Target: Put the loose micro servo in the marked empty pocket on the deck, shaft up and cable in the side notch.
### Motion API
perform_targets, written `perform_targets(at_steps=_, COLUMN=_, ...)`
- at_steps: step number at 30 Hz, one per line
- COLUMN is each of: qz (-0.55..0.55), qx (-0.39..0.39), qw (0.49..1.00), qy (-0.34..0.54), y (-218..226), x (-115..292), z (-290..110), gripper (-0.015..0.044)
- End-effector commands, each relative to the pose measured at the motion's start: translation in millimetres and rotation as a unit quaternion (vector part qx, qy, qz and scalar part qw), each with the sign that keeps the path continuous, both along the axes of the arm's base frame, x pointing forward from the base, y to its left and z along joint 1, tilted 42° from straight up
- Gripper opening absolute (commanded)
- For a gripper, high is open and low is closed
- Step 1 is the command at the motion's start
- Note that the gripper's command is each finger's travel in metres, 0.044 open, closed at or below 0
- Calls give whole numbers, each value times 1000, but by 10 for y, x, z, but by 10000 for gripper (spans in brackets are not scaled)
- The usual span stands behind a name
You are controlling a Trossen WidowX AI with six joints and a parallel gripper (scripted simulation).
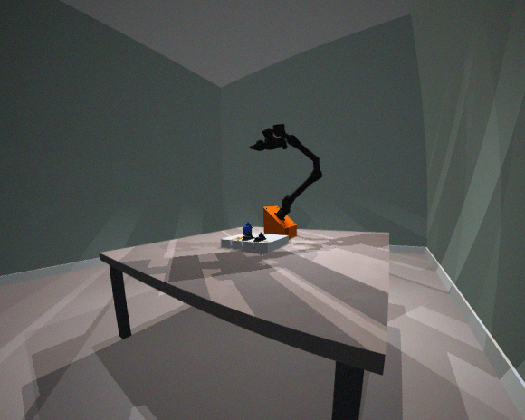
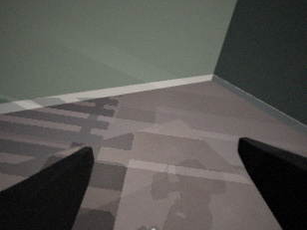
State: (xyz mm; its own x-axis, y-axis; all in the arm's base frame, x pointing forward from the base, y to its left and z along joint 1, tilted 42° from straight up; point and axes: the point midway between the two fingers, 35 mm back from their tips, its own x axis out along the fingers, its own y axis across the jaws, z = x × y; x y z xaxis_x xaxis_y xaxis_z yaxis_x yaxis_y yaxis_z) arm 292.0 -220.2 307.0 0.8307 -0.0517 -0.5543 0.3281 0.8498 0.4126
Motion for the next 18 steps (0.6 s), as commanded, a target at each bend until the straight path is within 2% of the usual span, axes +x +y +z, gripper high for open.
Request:
perform_targets(at_steps=1, qz=33, qx=18, qw=999, qy=37, y=66, x=127, z=-340, gripper=440)
perform_targets(at_steps=18, qz=233, qx=53, qw=952, qy=192, y=636, x=373, z=-1866, gripper=440)
